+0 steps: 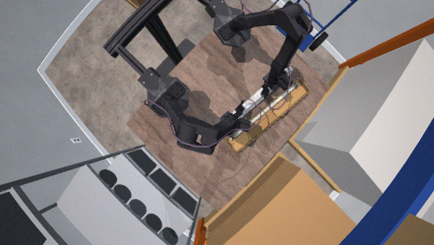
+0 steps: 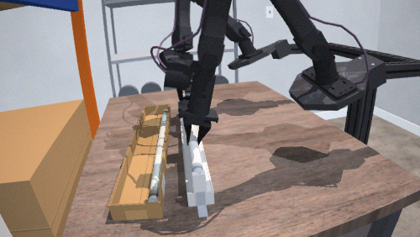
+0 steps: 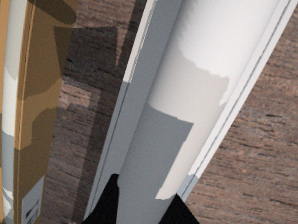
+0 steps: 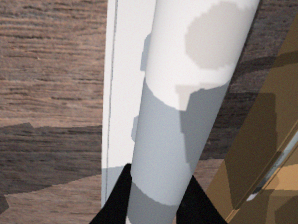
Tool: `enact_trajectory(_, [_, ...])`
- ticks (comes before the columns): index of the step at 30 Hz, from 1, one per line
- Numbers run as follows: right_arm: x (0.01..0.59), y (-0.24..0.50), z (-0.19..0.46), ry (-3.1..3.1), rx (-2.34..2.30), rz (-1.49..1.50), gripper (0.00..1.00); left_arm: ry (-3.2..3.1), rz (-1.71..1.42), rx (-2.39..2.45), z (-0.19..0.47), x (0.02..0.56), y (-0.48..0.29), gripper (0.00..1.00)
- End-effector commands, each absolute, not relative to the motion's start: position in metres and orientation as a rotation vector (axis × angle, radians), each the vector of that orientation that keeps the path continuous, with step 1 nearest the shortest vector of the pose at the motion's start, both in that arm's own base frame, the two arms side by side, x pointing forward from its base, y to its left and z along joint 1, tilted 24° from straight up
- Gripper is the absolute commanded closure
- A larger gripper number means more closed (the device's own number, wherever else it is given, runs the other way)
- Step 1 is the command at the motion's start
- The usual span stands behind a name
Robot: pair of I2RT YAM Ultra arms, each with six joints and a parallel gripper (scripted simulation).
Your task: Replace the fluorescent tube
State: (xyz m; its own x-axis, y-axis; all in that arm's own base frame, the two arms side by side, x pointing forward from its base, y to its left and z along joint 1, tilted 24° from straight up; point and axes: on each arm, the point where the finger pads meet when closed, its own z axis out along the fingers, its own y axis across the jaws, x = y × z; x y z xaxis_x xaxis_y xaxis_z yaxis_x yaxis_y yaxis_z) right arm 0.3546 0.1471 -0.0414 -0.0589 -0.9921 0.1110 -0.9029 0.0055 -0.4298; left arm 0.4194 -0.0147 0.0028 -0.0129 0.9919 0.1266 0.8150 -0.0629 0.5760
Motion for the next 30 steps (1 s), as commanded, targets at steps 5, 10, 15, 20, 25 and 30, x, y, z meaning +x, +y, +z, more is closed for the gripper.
enact_trajectory(5, [0.337,0.153,-0.036,2.029,-2.04,-0.556,0.89,1.892,0.728,1.992,0.002,0.401,-0.016,0.51])
enact_trajectory(10, [0.34,0.155,-0.033,2.023,-2.031,-0.557,0.89,1.913,0.709,1.985,-0.005,0.405,-0.014,0.51])
enact_trajectory(15, [0.34,0.155,-0.033,2.023,-2.031,-0.557,0.89,1.911,0.706,1.984,-0.004,0.406,-0.015,0.51])
enact_trajectory(20, [0.34,0.155,-0.033,2.023,-2.031,-0.557,0.89,1.911,0.706,1.984,-0.004,0.406,-0.015,0.51])
enact_trajectory(25, [0.34,0.153,-0.036,2.032,-2.033,-0.557,0.51,1.911,0.706,1.984,-0.004,0.406,-0.015,0.51])
enact_trajectory(30, [0.34,0.155,-0.033,2.023,-2.031,-0.557,0.51,1.911,0.706,1.984,-0.004,0.406,-0.015,0.51])
